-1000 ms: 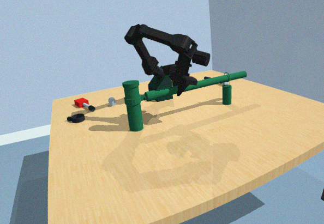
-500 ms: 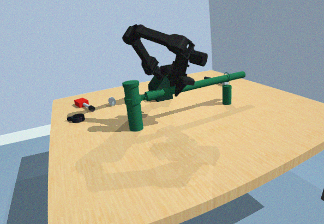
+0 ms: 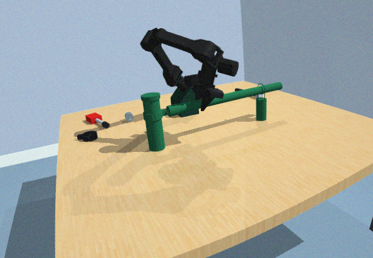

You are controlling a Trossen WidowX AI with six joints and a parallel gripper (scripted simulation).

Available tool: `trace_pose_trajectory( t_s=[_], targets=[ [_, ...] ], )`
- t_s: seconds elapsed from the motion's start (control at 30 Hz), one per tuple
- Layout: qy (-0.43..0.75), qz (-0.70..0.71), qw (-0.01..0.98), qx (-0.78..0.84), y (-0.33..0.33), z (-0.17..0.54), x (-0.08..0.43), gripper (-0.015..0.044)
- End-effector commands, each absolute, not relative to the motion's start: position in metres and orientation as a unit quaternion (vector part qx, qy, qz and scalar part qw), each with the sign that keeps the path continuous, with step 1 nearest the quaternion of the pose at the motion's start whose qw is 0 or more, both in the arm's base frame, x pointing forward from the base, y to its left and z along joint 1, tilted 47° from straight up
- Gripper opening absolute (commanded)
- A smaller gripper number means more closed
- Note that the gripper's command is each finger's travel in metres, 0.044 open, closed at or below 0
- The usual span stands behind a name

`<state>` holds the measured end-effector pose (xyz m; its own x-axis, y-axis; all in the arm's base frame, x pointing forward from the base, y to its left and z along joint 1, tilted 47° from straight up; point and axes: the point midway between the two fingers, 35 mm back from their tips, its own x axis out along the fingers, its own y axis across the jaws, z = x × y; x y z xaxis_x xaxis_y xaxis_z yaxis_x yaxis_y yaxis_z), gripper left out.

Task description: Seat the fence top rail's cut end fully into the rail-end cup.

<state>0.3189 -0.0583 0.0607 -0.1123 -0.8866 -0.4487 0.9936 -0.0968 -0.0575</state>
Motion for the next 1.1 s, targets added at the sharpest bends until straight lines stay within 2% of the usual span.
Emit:
trace_pose_trajectory(
  t_s=[0.0, 0.4, 1.07],
  targets=[
    [0.175, -0.725, 0.649, 0.152, -0.058, 0.061, 0.319, 0.0131],
    [0.178, -0.724, 0.649, 0.154, -0.031, 0.059, 0.321, 0.0440],
    [0.202, -0.691, 0.676, 0.161, 0.029, 0.076, 0.320, 0.0440]
  ],
)
